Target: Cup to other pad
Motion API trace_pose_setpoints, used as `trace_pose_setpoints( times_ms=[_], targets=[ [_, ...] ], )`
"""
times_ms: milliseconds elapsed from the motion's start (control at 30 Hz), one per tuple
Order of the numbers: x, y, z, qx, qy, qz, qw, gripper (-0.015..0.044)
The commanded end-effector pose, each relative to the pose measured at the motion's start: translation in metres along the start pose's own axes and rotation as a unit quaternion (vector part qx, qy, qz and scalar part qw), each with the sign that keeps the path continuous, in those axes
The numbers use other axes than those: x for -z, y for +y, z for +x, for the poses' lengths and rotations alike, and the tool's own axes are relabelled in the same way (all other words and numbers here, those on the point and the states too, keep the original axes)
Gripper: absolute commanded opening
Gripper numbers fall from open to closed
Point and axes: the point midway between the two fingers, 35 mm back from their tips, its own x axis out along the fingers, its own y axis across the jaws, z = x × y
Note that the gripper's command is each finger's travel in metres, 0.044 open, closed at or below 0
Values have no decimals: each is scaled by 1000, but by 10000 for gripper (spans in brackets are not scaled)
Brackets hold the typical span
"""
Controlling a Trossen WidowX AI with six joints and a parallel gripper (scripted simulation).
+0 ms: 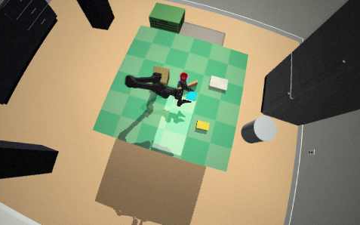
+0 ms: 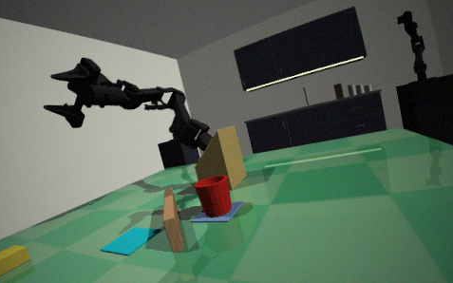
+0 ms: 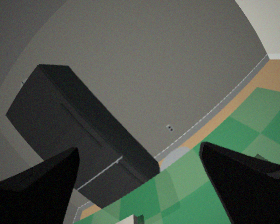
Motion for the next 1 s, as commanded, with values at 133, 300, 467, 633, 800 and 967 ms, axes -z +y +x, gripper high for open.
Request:
trace_pose_setpoints(
  times_ms=[133,300,467,633,800,967],
  targets=[
    [74,24,25,6,150,125,981,269],
    [154,52,27,56,300,219,927,148],
    [221,73,10,143,414,267,858,148],
    [272,85,-18,242,485,274,794,148],
    [315,90,-55,356,521,248,735,148],
    [344,87,-97,475,510,189,692,148]
  ],
)
